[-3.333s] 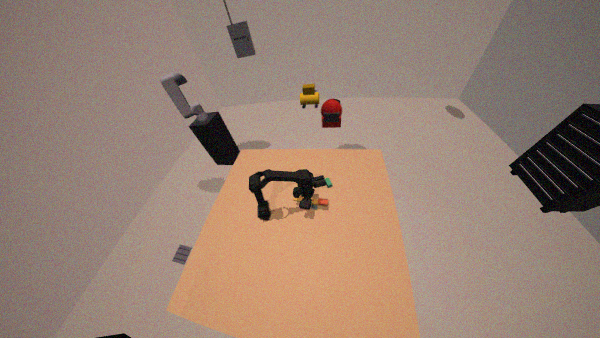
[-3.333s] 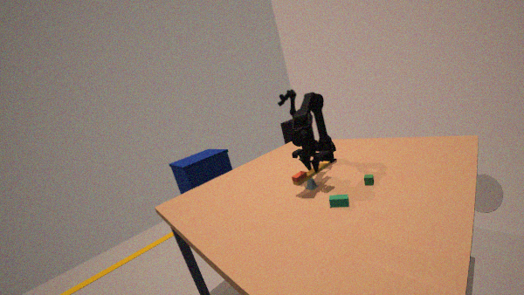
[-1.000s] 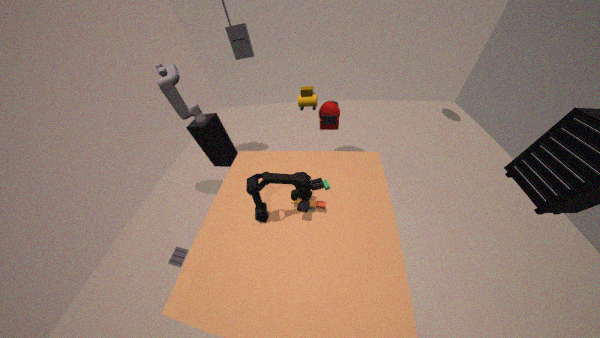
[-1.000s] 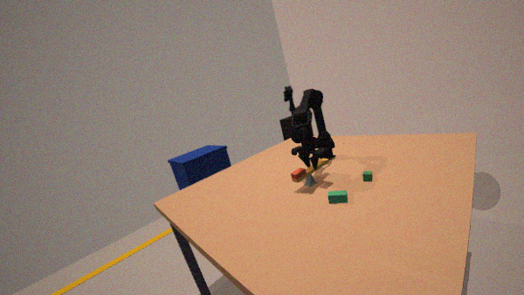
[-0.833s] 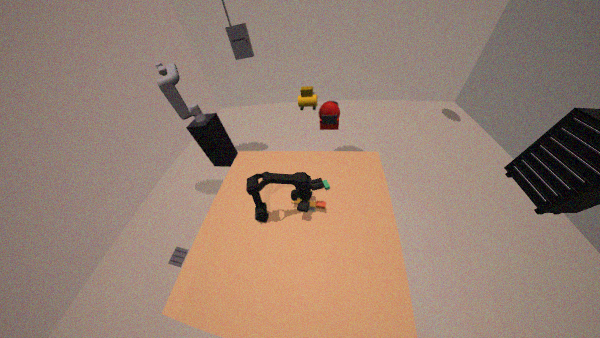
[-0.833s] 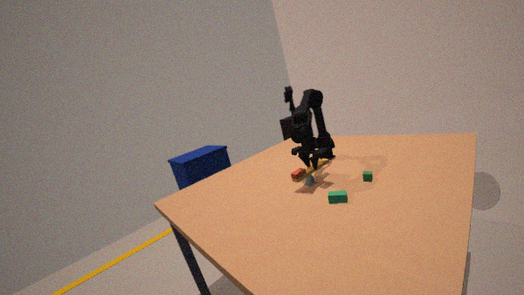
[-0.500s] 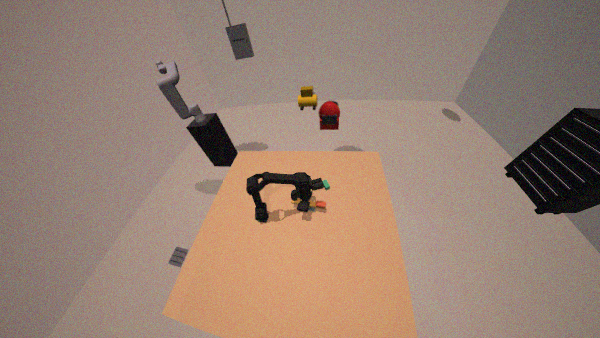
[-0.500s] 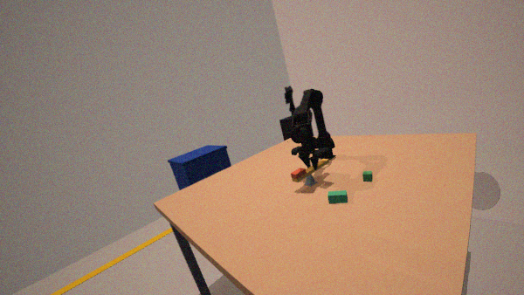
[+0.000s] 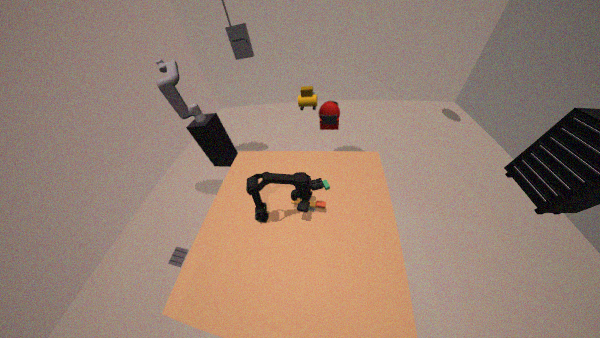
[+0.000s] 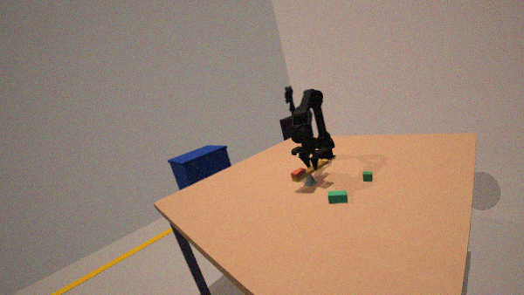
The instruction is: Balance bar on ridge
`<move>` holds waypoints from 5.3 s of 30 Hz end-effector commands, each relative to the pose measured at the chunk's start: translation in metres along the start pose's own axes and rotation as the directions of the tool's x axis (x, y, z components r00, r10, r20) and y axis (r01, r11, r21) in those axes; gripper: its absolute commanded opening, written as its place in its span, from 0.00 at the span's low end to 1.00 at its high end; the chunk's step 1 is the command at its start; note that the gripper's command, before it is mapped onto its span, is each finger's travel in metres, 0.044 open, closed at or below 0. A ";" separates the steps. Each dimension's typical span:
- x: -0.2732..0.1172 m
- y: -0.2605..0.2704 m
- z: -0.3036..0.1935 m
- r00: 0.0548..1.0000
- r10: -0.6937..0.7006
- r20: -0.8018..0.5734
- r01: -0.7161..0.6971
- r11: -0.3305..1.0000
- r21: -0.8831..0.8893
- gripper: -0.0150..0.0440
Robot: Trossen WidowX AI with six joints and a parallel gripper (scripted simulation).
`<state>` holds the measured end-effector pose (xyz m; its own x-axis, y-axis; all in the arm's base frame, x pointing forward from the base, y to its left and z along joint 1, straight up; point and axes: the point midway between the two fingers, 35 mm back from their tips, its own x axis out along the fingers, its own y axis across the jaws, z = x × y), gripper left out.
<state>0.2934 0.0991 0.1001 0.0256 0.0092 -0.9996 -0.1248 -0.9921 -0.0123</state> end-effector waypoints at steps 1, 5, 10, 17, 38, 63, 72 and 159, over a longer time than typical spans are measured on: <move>0.002 0.000 0.000 1.000 0.001 0.000 -0.001 1.000 -0.002 0.25; 0.000 0.000 0.000 1.000 0.001 0.000 -0.001 1.000 -0.002 0.25; 0.000 0.000 0.000 1.000 0.001 0.000 -0.001 1.000 -0.002 0.25; 0.000 0.000 0.000 1.000 0.001 0.000 -0.001 1.000 -0.002 0.25; 0.000 0.000 0.000 1.000 0.000 -0.001 0.000 1.000 0.000 0.25; 0.000 0.000 0.000 1.000 0.000 -0.001 0.000 1.000 0.000 0.54; 0.000 0.000 0.000 1.000 0.000 -0.001 0.000 1.000 0.000 0.54; -0.100 0.000 0.000 1.000 0.000 -0.001 0.000 1.000 0.000 1.00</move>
<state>0.2912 0.0985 0.2004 0.0296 0.0107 -0.9995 -0.1243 -0.9921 -0.0144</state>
